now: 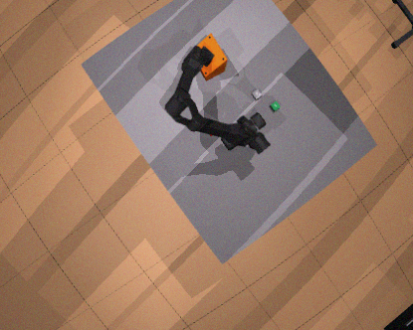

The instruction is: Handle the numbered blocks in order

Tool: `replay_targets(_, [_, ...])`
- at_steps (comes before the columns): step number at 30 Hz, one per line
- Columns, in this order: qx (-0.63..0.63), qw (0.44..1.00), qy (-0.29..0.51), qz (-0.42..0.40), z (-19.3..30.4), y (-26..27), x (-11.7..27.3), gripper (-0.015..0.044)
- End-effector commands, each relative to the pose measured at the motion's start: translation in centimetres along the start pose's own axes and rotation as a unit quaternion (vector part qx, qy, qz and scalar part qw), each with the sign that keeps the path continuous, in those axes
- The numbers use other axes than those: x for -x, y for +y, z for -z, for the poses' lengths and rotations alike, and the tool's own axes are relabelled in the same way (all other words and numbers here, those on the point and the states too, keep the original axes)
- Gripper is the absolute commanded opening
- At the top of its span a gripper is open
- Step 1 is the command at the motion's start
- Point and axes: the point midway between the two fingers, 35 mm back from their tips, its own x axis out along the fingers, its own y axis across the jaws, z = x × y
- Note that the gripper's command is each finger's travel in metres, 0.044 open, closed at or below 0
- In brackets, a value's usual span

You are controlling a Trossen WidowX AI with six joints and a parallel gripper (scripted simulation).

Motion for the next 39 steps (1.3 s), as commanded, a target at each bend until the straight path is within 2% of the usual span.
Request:
replay_targets(1, [0.001, 1.0, 0.0, 0.001, 0.0, 0.0, -0.1, 0.012])
replay_targets(22, [0.001, 1.0, 0.0, 0.001, 0.0, 0.0, 1.4, 0.012])
replay_targets(39, [0.001, 1.0, 0.0, 0.001, 0.0, 0.0, 1.0, 0.012])
